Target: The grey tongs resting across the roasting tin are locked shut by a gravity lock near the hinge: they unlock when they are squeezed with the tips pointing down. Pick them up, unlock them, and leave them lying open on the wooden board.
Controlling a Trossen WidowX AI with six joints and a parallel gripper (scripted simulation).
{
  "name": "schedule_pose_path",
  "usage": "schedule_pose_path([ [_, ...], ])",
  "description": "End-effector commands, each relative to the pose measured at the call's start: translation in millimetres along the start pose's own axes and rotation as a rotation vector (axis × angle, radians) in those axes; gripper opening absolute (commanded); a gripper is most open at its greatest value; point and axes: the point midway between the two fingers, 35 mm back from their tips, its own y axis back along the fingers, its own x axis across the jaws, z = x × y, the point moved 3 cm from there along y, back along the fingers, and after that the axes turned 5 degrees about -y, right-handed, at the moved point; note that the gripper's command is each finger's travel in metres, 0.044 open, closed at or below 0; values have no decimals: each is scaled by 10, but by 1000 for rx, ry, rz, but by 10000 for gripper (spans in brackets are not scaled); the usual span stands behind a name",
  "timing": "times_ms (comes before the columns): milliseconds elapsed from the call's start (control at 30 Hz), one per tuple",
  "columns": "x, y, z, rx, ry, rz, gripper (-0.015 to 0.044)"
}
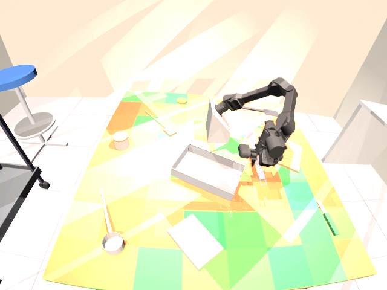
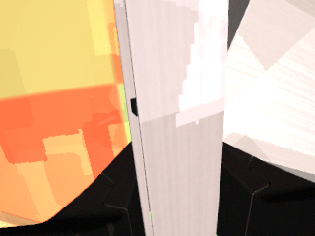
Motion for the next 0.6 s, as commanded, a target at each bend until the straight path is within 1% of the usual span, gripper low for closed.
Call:
schedule_pose_path([
  [0,198,19,-127,5,31,9,-150],
  [300,649,84,-469,8,126,28,-150],
  [567,806,62,-600,13,158,17,-150],
])
